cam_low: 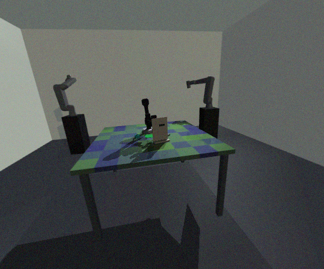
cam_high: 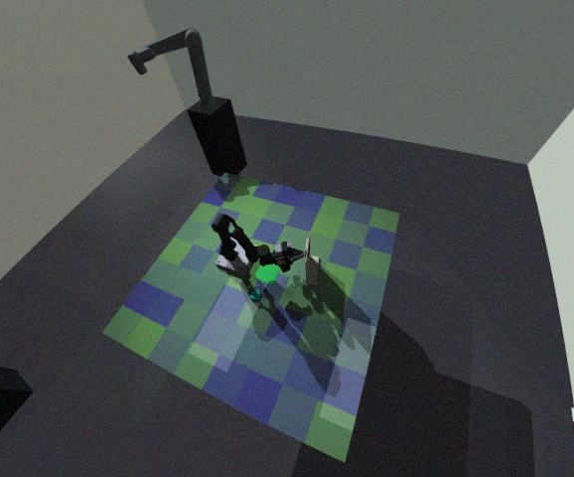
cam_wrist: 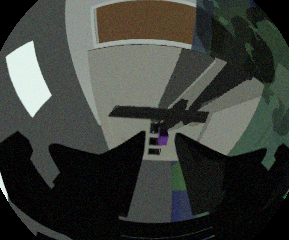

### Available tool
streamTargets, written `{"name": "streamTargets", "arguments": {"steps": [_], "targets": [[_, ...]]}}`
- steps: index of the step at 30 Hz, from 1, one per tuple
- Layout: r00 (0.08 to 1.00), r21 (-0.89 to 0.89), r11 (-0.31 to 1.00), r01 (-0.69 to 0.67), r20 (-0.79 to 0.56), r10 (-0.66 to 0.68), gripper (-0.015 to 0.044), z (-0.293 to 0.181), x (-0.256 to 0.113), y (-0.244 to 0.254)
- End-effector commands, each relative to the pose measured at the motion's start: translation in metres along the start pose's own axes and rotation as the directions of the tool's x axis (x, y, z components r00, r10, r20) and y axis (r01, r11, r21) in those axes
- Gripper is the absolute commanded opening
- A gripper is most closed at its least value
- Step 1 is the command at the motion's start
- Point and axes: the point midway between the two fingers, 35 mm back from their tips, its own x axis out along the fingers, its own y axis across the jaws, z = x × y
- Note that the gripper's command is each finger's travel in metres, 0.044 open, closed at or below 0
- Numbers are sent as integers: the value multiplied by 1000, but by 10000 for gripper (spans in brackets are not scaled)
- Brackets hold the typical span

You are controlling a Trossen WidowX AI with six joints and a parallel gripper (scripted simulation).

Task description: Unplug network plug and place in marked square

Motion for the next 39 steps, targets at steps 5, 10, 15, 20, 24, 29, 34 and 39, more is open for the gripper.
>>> {"name": "streamTargets", "arguments": {"steps": [5,10,15,20,24,29,34,39], "targets": [[1000,4,1000,1,3,-1,97,2,6,0],[1000,4,1000,1,3,-1,64,2,6,0],[1000,4,1000,1,3,-1,30,2,6,0],[1000,4,1000,1,3,-1,0,2,6,0],[1000,4,1000,1,3,-1,0,2,5,0],[1000,4,1000,1,3,-1,0,1,3,0],[1000,4,1000,1,3,-1,0,0,0,-1],[1000,4,1000,2,3,-2,0,-1,-3,-1]]}}
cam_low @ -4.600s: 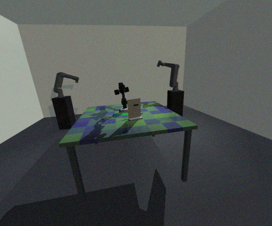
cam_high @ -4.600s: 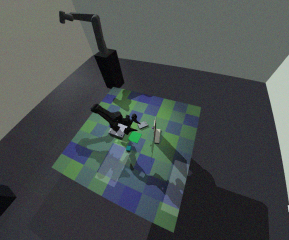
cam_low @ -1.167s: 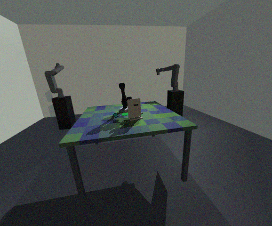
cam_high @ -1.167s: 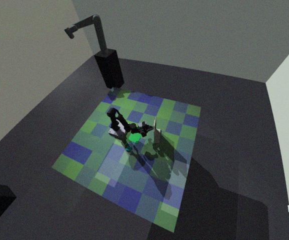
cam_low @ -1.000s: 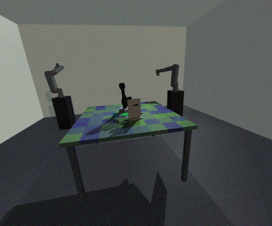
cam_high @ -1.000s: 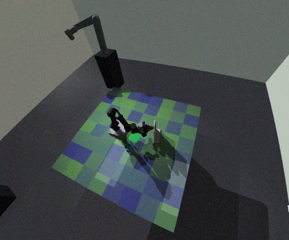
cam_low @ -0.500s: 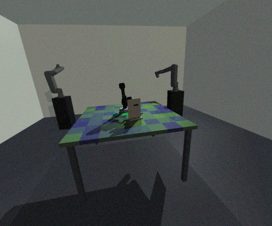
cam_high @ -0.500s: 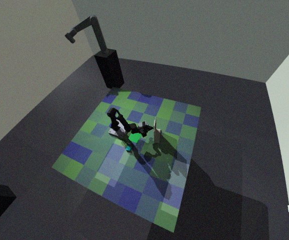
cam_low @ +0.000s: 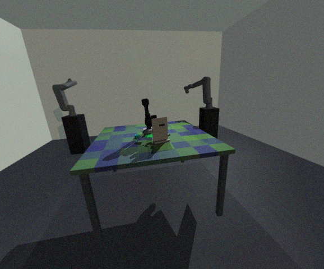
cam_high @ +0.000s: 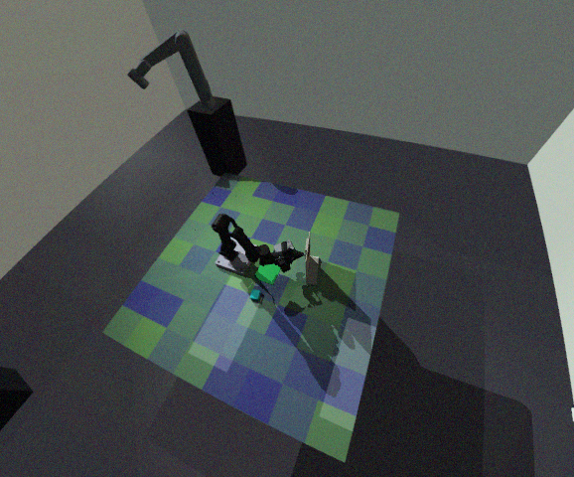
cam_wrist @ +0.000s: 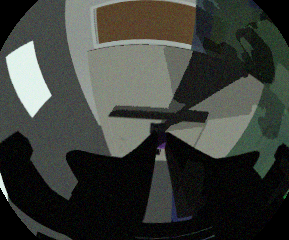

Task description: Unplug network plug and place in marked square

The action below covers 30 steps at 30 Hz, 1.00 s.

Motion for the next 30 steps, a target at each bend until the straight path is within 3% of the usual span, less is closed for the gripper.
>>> {"name": "streamTargets", "arguments": {"steps": [1,30], "targets": [[1000,3,1000,2,0,-2,0,-1,-4,-1],[1000,4,1000,3,0,-3,0,-4,-21,-1]]}}
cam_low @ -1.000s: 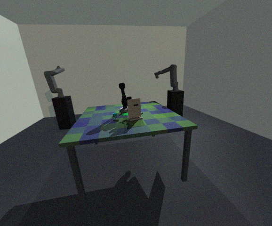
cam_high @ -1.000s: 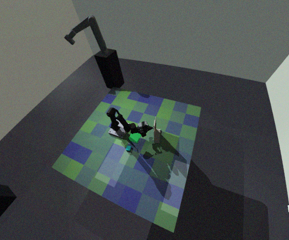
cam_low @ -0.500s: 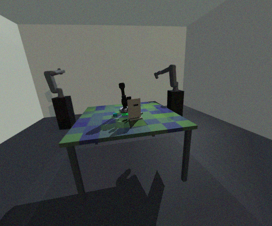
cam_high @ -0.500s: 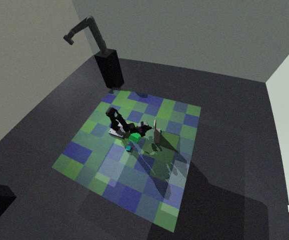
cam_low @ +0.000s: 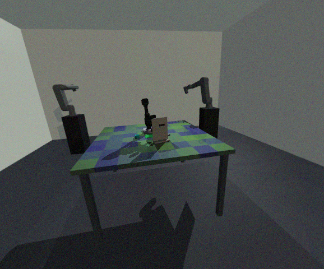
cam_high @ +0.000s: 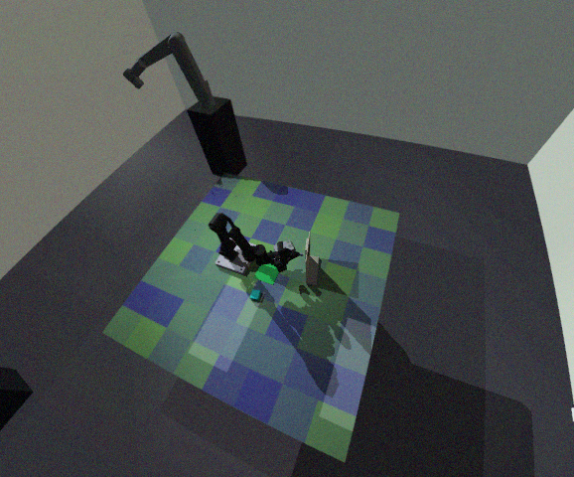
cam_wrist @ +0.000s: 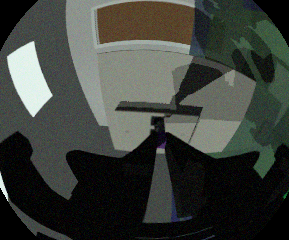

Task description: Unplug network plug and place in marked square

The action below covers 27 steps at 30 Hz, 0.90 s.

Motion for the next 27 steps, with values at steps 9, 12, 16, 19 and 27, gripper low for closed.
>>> {"name": "streamTargets", "arguments": {"steps": [9,12,16,19,27], "targets": [[1000,2,1000,3,-3,-3,0,-2,-9,-1],[1000,2,1000,3,-3,-3,0,-2,-11,-1],[1000,2,1000,4,-3,-4,0,-2,-13,-1],[1000,2,1000,4,-4,-4,0,-3,-15,-2],[1000,2,1000,4,-4,-4,0,-3,-21,-2]]}}
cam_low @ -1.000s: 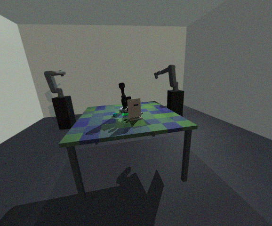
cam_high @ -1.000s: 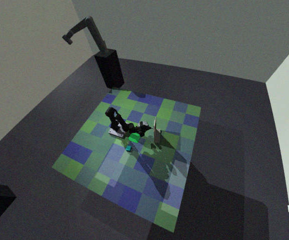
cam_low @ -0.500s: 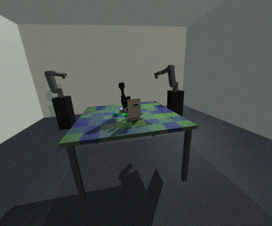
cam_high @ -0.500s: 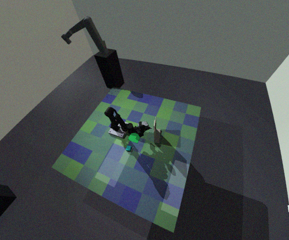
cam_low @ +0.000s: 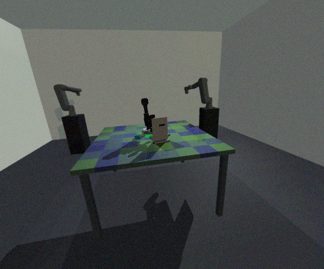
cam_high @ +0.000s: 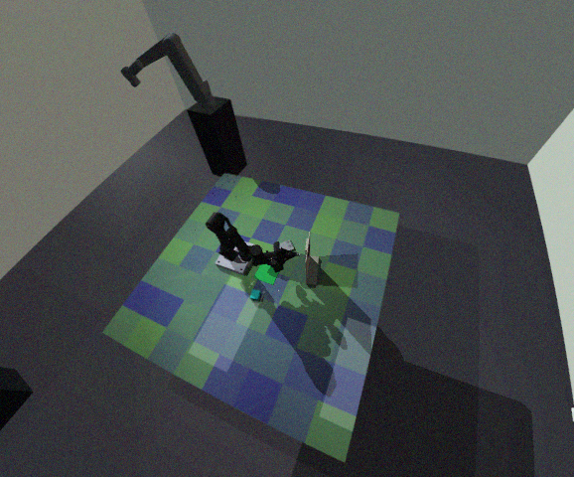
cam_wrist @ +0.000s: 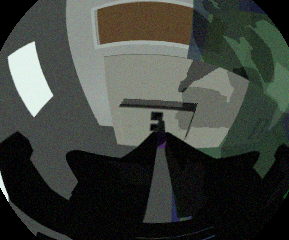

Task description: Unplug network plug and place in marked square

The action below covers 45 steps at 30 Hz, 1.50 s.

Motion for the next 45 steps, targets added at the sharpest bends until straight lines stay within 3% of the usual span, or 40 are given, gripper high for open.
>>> {"name": "streamTargets", "arguments": {"steps": [1,45], "targets": [[1000,-1,1000,3,-3,-3,0,-2,-4,-1],[1000,0,1000,2,-1,-2,0,-4,-25,16]]}}
